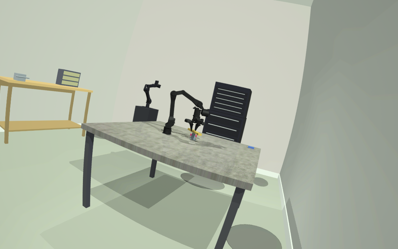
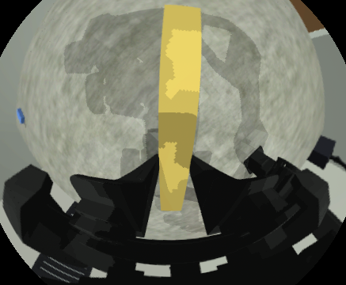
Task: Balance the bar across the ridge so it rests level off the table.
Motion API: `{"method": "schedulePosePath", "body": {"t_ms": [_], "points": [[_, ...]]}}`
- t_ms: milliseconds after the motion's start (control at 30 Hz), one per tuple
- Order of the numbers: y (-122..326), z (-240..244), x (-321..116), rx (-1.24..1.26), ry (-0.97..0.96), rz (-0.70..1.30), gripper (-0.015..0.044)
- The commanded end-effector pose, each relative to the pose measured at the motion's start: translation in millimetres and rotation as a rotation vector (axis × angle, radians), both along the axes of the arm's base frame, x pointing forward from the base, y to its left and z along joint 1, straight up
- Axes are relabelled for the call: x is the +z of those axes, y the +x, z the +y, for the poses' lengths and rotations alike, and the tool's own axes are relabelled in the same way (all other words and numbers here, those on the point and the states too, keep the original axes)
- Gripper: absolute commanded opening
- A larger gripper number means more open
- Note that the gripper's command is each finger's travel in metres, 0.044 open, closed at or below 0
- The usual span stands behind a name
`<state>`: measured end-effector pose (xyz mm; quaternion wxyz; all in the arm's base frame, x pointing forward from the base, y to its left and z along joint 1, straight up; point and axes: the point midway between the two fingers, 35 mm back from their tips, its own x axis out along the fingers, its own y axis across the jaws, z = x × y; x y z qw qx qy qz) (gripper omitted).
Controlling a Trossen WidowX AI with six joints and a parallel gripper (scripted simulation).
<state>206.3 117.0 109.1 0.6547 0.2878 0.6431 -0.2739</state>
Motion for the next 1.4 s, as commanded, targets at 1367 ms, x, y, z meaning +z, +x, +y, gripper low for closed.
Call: {"method": "schedulePosePath", "body": {"t_ms": [1367], "points": [[0.0,0.0,0.0,0.000,0.000,0.000,0.0173]]}}
